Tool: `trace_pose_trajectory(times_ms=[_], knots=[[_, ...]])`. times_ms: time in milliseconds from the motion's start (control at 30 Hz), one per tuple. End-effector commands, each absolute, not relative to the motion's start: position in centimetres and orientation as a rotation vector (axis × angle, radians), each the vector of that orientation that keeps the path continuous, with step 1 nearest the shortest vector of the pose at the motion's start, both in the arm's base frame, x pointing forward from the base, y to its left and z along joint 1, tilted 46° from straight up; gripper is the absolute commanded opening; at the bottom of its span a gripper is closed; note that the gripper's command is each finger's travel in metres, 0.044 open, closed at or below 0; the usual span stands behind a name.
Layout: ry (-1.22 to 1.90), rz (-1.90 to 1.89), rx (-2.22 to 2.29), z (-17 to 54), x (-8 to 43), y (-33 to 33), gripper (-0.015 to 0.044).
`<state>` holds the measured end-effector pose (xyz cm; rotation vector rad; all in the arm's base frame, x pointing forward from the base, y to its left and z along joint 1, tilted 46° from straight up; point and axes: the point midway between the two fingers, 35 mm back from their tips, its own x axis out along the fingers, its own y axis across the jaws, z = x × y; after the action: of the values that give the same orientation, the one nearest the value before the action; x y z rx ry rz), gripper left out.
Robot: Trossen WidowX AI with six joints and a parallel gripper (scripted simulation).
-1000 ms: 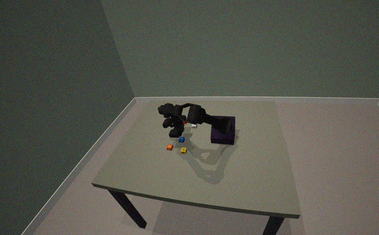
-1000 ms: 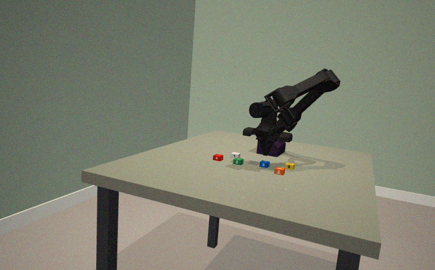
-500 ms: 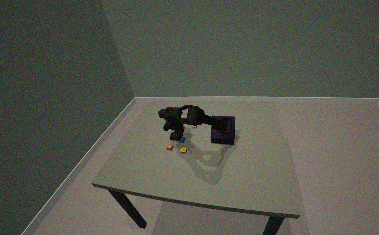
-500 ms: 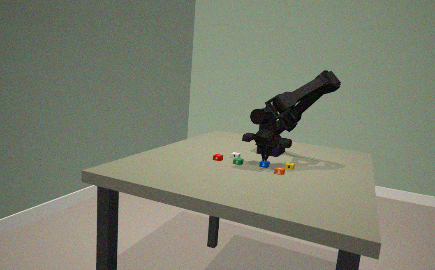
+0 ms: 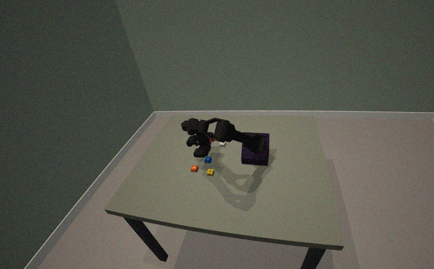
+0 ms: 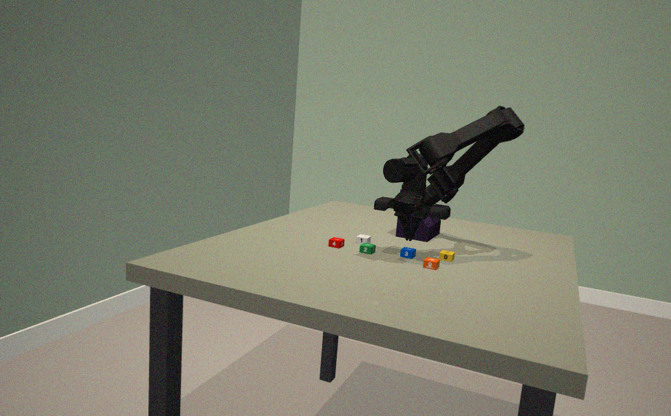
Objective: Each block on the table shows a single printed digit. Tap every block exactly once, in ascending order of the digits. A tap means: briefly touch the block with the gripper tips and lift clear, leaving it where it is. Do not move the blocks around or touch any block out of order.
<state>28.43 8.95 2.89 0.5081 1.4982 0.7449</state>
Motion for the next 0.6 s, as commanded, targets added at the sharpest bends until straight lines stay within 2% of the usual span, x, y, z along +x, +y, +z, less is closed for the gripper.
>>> trace_pose_trajectory(times_ms=[0, 133, 300, 567], knots=[[1.490, 0.741, 0.497, 4.6, 28.9, 7.2, 0.0020], [1.491, 0.742, 0.498, 8.5, 29.1, 3.3, 0.0020], [1.491, 0.742, 0.498, 8.6, 29.2, 2.9, 0.0020], [1.491, 0.729, 0.488, 1.8, 33.5, -4.5, 0.0020]])
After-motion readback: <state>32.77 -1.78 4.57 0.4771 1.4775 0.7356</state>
